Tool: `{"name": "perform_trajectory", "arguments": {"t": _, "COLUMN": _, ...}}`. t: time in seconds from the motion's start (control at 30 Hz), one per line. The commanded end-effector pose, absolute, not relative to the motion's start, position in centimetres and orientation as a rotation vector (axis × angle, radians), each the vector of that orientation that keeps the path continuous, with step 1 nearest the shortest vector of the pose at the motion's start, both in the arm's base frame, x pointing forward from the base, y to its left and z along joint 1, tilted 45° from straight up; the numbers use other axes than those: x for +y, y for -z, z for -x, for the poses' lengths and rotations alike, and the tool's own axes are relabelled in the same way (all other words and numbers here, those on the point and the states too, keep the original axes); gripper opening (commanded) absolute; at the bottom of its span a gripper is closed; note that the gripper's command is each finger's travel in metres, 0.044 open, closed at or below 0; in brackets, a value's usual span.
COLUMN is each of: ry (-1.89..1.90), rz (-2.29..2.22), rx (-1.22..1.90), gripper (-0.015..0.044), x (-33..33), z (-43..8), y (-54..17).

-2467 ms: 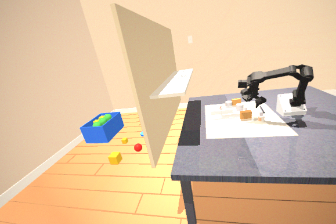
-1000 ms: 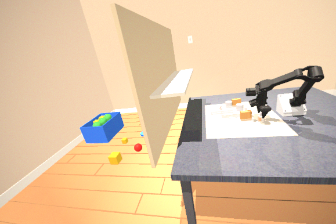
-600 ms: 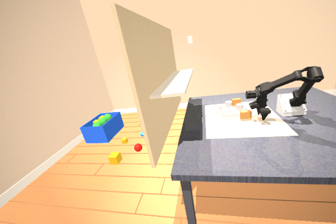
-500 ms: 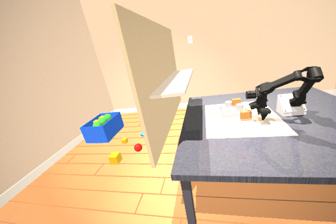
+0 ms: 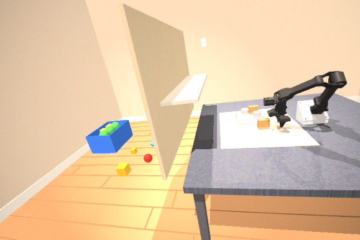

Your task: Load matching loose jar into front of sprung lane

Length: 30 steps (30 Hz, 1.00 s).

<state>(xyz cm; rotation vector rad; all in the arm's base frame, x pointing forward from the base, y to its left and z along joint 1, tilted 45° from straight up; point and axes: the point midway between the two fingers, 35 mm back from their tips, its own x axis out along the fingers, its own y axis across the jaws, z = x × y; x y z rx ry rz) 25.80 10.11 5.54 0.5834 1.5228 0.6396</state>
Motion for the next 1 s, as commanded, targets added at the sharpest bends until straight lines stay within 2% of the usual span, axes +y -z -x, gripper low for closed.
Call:
{"name": "perform_trajectory", "arguments": {"t": 0.0, "ry": -0.633, "rz": -0.579, "rx": 1.514, "gripper": 0.0, "x": 8.8, "z": -26.4, "y": -6.6}}
{"name": "perform_trajectory", "arguments": {"t": 0.53, "ry": -0.635, "rz": -0.58, "rx": 1.517, "gripper": 0.0, "x": 2.5, "z": -26.3, "y": -12.7}}
{"name": "perform_trajectory", "arguments": {"t": 0.97, "ry": -0.646, "rz": -0.565, "rx": 1.508, "gripper": 0.0, "x": 0.8, "z": -28.1, "y": -8.4}}
